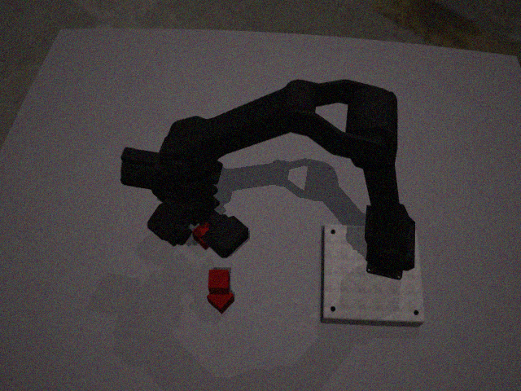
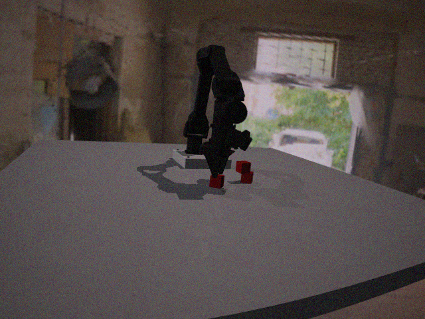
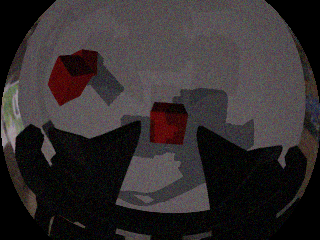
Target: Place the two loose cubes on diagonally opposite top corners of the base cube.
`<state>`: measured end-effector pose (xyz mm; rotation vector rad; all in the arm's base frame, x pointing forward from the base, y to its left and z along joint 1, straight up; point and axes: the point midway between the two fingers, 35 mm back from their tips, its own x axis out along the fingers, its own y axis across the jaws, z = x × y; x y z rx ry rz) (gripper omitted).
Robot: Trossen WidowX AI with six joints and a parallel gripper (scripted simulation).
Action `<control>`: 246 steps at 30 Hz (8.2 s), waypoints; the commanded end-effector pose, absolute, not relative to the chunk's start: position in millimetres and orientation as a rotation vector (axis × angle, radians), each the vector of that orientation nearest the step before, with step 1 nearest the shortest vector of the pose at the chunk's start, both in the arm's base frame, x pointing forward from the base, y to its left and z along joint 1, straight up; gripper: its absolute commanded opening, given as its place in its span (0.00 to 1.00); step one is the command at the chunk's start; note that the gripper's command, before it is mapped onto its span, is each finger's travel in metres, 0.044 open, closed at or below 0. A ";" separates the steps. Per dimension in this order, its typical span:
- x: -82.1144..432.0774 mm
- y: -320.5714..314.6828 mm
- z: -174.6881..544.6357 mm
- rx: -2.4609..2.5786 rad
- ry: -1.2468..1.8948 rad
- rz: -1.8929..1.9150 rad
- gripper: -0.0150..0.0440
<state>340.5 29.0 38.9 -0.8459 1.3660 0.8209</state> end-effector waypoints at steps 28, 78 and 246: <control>342.8 29.1 55.2 -0.847 1.373 0.828 0.43; 323.1 66.1 129.6 -0.377 1.507 0.379 0.43; 265.0 157.7 96.3 0.971 1.348 -0.925 0.60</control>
